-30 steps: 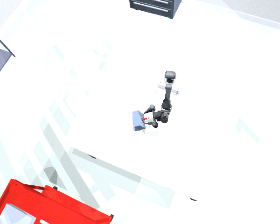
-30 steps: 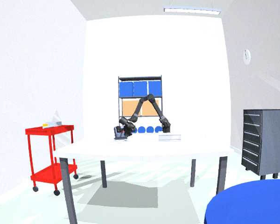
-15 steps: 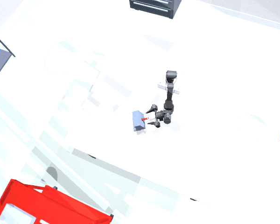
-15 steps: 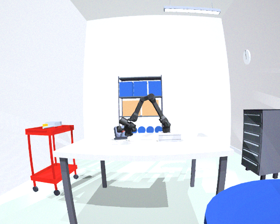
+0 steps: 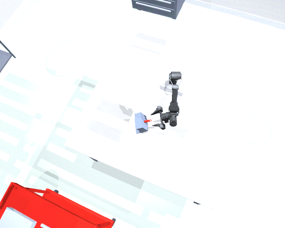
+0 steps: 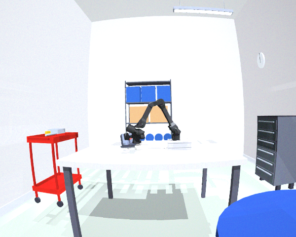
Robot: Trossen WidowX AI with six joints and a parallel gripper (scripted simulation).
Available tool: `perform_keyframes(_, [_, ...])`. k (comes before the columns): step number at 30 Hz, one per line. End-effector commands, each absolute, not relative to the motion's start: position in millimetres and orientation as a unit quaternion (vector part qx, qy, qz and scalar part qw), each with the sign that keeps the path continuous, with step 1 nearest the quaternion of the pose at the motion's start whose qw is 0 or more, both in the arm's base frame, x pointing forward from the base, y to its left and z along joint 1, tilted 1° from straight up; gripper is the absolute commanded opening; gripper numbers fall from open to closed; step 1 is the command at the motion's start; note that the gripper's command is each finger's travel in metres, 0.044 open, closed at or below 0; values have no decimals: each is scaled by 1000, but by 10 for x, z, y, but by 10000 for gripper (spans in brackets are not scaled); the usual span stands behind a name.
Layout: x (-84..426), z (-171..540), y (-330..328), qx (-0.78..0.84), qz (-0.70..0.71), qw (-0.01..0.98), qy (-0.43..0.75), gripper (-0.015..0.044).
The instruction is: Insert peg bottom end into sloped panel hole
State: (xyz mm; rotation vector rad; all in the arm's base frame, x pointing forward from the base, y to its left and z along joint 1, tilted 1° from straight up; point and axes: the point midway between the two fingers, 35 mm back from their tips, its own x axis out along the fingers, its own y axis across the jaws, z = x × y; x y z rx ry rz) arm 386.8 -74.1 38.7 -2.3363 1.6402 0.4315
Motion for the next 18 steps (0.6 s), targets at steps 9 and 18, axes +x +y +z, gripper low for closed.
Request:
perform_keyframes(9, [3842,444,-594,-803,144,130,563,440])
perform_keyframes(18, [3800,467,-490,-804,144,129,563,440])
